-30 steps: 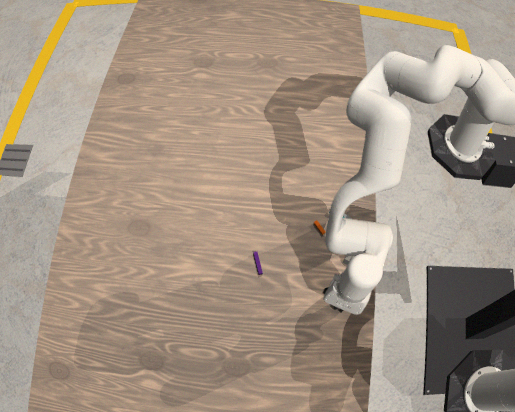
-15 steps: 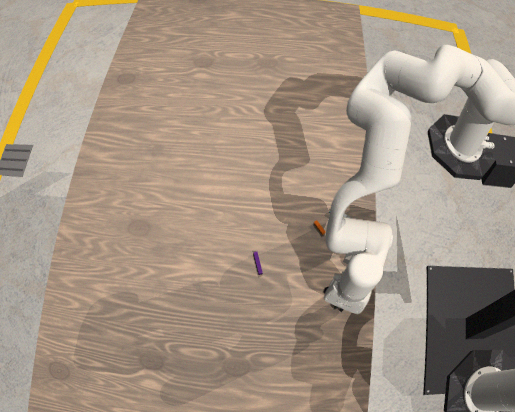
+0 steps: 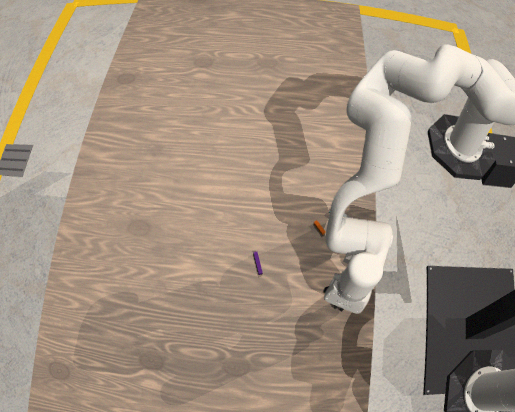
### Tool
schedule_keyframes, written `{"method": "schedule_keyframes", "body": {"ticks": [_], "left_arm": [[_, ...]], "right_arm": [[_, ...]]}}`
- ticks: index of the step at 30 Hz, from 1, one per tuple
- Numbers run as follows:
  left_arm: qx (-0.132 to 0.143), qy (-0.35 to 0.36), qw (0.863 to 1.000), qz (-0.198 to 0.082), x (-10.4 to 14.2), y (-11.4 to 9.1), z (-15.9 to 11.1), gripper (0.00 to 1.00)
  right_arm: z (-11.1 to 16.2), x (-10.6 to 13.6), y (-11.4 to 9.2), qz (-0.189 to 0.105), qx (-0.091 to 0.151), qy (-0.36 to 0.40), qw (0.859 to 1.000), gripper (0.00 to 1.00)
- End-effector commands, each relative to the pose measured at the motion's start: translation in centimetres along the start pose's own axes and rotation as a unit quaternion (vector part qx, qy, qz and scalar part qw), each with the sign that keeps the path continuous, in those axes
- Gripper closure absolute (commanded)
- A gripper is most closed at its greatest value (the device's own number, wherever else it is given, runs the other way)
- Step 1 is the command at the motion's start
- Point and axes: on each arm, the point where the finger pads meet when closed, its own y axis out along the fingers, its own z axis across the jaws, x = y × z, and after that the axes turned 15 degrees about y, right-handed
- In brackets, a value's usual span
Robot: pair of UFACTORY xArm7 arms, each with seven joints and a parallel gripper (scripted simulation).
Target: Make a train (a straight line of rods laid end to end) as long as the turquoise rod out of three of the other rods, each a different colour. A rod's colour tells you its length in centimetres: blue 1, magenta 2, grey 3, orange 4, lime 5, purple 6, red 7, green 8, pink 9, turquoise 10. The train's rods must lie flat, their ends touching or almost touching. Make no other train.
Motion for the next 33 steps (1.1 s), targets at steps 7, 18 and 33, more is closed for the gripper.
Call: {"method": "schedule_keyframes", "body": {"ticks": [7,18,33], "left_arm": [[0.0,0.0,1.0,0.002,-0.12,-0.19,-0.03,0.0],[0.0,0.0,1.0,0.002,-0.12,-0.19,-0.03,0.0],[0.0,0.0,1.0,0.002,-0.12,-0.19,-0.03,0.0]], "right_arm": [[0.01,0.17,-0.17,-0.002,0.0,0.0,1.0,0.9],[0.01,0.17,-0.17,-0.002,0.0,0.0,1.0,0.78],[0.01,0.17,-0.24,-0.002,0.0,0.0,1.0,0.74]]}}
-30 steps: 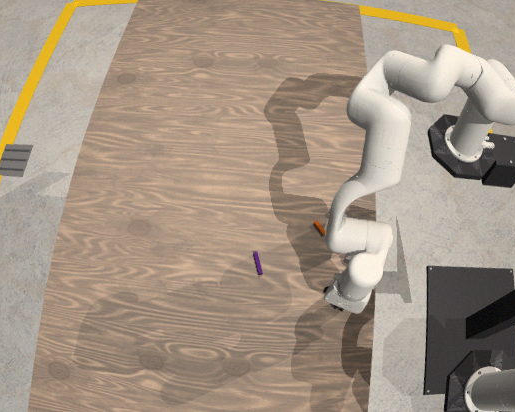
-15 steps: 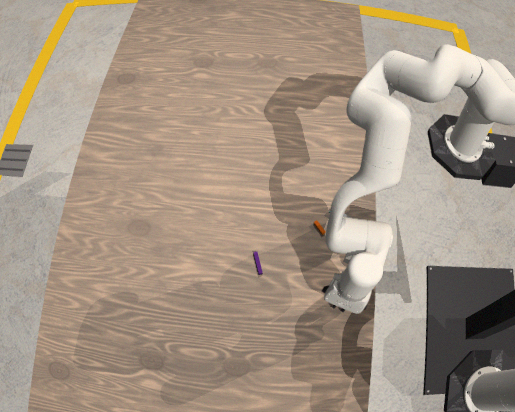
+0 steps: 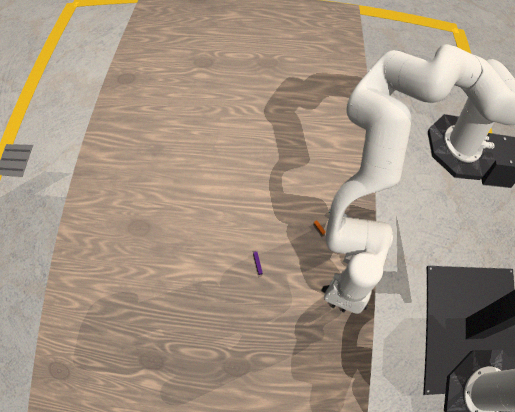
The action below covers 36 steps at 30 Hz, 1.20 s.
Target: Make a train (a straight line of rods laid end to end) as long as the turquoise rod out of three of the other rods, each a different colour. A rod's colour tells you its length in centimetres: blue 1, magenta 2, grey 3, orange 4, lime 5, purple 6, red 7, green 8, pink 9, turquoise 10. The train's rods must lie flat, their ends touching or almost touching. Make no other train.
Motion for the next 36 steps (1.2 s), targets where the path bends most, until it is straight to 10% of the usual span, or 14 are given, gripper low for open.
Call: {"method": "schedule_keyframes", "body": {"ticks": [1,29,30,36], "left_arm": [[0.0,0.0,1.0,0.002,-0.1,-0.2,0.0,0.0],[0.0,0.0,1.0,0.002,-0.1,-0.2,0.0,0.0],[0.0,0.0,1.0,0.002,-0.1,-0.2,0.0,0.0],[0.0,0.0,1.0,0.002,-0.1,-0.2,0.0,0.0]], "right_arm": [[0.0,0.2,-0.3,-0.002,0.0,0.0,1.0,0.74],[0.0,0.2,-9.2,-0.002,0.0,0.0,1.0,0.74],[0.0,0.2,-9.2,-0.002,0.0,0.0,1.0,0.0],[0.0,0.2,-9.2,-0.002,0.0,0.0,1.0,0.0]]}}
